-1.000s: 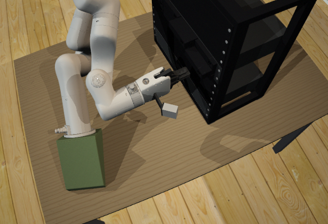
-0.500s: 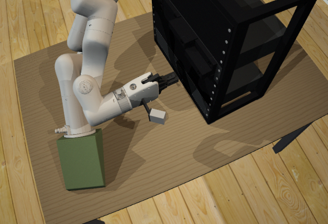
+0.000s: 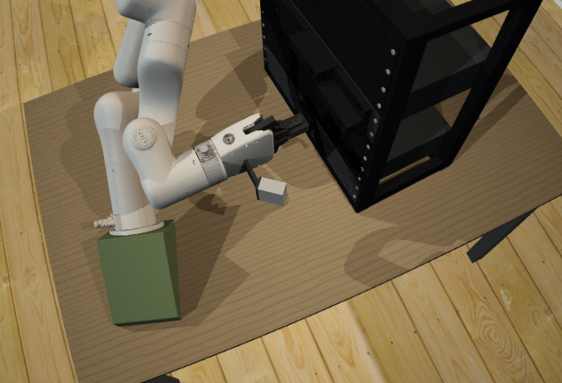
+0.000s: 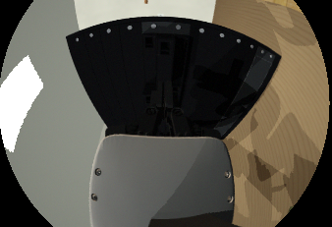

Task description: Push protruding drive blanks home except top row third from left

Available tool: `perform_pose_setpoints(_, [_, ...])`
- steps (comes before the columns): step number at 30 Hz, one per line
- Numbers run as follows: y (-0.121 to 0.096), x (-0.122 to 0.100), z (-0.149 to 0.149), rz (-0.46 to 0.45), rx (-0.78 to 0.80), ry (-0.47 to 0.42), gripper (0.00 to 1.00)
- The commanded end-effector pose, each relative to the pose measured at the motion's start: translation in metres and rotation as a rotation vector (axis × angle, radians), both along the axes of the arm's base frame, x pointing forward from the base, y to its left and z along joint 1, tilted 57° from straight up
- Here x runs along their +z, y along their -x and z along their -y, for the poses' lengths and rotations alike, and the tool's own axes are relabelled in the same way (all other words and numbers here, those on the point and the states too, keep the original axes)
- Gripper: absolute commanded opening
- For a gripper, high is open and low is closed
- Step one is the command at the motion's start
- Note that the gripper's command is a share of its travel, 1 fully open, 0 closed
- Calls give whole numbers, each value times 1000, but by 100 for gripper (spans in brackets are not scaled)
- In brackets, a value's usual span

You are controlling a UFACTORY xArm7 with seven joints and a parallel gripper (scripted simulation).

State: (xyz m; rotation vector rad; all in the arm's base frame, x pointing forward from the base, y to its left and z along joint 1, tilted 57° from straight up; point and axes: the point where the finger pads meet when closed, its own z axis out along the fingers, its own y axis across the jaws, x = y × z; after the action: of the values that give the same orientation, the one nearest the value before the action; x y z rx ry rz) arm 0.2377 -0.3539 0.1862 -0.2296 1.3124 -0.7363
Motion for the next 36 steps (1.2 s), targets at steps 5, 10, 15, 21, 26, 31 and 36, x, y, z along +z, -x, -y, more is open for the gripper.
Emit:
perform_pose_setpoints(5, [-32,10,11,-1,-3,3,0])
perform_pose_setpoints(10, [-41,13,13,-1,-3,3,0])
perform_pose_setpoints(15, [-41,13,13,-1,-3,3,0])
perform_pose_setpoints(21, [-41,13,13,-1,-3,3,0])
perform_pose_setpoints(26, [-41,13,13,-1,-3,3,0])
perform_pose_setpoints(31, [-42,13,13,-1,-3,3,0])
perform_pose_setpoints(36, [-42,13,13,-1,-3,3,0])
